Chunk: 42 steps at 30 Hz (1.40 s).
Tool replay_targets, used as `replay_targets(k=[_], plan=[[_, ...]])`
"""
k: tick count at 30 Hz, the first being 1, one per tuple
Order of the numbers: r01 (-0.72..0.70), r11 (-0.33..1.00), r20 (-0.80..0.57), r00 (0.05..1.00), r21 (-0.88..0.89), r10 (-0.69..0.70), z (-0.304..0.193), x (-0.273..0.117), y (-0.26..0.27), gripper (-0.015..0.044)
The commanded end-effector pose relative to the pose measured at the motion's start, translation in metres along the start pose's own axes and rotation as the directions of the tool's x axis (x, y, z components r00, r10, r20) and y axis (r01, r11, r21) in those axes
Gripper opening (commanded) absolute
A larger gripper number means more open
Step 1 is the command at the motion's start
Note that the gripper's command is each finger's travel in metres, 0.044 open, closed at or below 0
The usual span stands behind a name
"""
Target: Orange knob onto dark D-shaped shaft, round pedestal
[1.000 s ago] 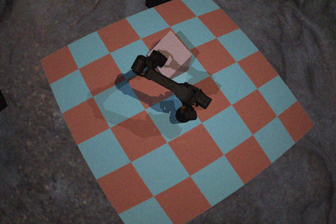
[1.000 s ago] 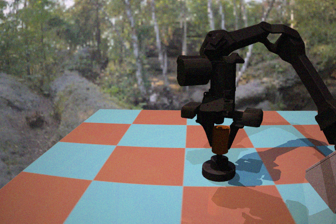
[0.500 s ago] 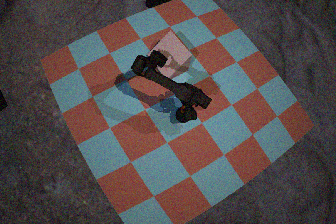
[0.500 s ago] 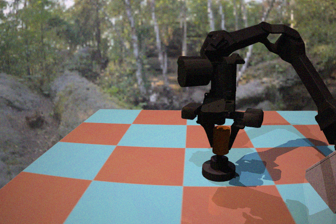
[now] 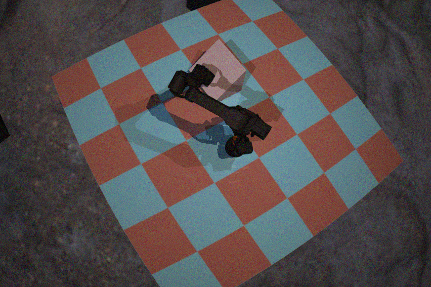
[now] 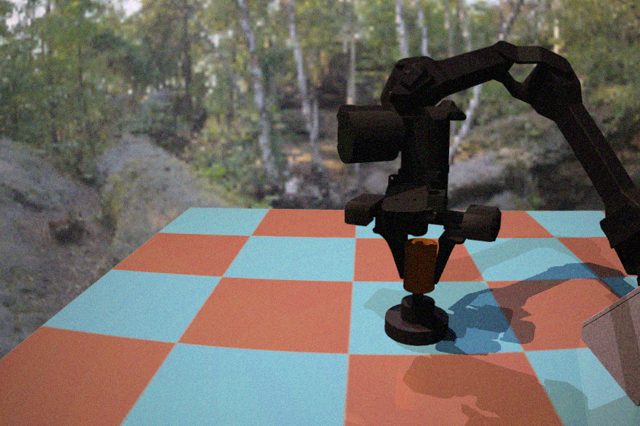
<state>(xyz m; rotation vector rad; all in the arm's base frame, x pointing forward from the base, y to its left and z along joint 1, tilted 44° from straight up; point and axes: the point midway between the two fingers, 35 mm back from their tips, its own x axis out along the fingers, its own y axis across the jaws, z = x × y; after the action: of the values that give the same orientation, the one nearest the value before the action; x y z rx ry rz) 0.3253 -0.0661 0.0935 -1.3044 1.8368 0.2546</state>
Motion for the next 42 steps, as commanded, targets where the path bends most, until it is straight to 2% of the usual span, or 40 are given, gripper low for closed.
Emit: replay_targets(k=[1, 38, 42], plan=[[0.001, 1.000, 0.002, 1.000, -0.005, -0.001, 0.0009, 0.0007, 0.0012, 0.0000], [0.001, 1.000, 0.002, 1.000, -0.029, -0.001, -0.0001, 0.0037, 0.0003, 0.0000], [0.001, 1.000, 0.002, 1.000, 0.014, -0.001, -0.0001, 0.0039, 0.0003, 0.0000]])
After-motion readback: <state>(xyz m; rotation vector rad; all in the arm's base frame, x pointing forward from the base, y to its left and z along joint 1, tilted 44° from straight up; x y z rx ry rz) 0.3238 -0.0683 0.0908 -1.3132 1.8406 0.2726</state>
